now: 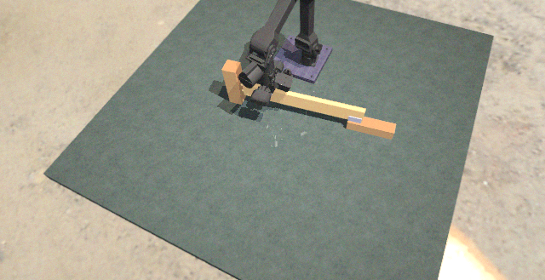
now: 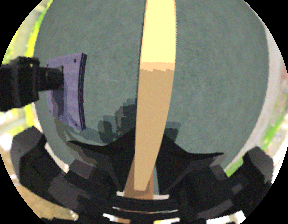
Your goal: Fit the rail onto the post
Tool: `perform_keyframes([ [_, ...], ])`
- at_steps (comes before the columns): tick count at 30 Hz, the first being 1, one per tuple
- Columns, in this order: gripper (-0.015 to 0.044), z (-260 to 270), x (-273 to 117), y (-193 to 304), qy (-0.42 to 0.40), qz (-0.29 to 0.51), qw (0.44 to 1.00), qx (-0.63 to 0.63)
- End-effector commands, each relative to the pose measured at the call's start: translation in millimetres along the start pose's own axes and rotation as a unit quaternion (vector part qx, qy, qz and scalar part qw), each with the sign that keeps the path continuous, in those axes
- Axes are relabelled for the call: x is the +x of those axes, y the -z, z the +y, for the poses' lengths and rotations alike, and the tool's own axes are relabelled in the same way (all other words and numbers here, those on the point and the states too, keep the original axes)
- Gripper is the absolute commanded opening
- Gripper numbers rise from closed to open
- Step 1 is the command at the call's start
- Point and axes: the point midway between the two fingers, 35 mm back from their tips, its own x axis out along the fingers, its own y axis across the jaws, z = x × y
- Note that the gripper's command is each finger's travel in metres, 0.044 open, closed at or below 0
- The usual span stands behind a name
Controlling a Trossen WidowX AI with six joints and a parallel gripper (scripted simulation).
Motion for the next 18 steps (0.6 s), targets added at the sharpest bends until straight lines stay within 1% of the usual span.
perform_keyframes([
  [1, 0.0000, -1.0, -3.2, 4.1, 0.003, 0.006, 1.000, 0.001],
  [18, 0.0000, -1.0, -2.2, 7.3, 0.003, 0.006, 1.000, 0.001],
])
